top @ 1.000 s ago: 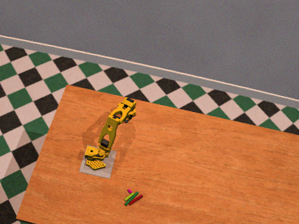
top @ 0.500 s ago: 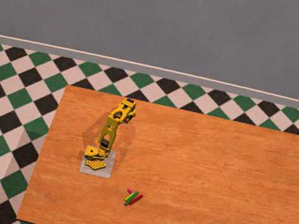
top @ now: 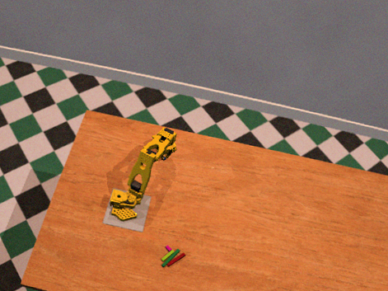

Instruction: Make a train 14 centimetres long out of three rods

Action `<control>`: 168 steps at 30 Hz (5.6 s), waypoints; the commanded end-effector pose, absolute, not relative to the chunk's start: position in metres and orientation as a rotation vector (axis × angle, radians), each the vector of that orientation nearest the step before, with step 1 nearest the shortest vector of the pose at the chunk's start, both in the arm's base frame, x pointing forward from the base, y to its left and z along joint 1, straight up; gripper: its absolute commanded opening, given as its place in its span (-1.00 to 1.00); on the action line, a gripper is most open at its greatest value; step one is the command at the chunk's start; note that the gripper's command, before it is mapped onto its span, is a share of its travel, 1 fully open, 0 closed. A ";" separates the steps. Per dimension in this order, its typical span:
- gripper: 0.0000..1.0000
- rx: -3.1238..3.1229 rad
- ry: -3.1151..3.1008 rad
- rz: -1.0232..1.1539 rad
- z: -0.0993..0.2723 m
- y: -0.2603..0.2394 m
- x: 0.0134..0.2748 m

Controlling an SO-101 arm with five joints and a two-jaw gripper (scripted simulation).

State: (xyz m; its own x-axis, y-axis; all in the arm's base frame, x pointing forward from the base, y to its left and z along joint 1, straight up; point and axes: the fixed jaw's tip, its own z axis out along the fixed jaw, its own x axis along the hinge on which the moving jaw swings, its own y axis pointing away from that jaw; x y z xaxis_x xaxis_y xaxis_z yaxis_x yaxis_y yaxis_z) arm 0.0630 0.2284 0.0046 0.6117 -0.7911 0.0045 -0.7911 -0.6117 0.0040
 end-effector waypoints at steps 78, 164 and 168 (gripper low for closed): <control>-0.65 2.791 -1.365 0.011 0.001 0.220 0.053; -0.65 2.791 -1.365 0.011 0.051 0.222 0.053; -0.65 2.791 -1.365 0.011 0.051 0.222 0.053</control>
State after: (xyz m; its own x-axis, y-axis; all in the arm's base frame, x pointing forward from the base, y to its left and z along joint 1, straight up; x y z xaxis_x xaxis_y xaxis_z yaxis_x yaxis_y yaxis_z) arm 0.0556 0.2201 0.0451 0.6119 -0.7901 0.0347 -0.7908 -0.6105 0.0439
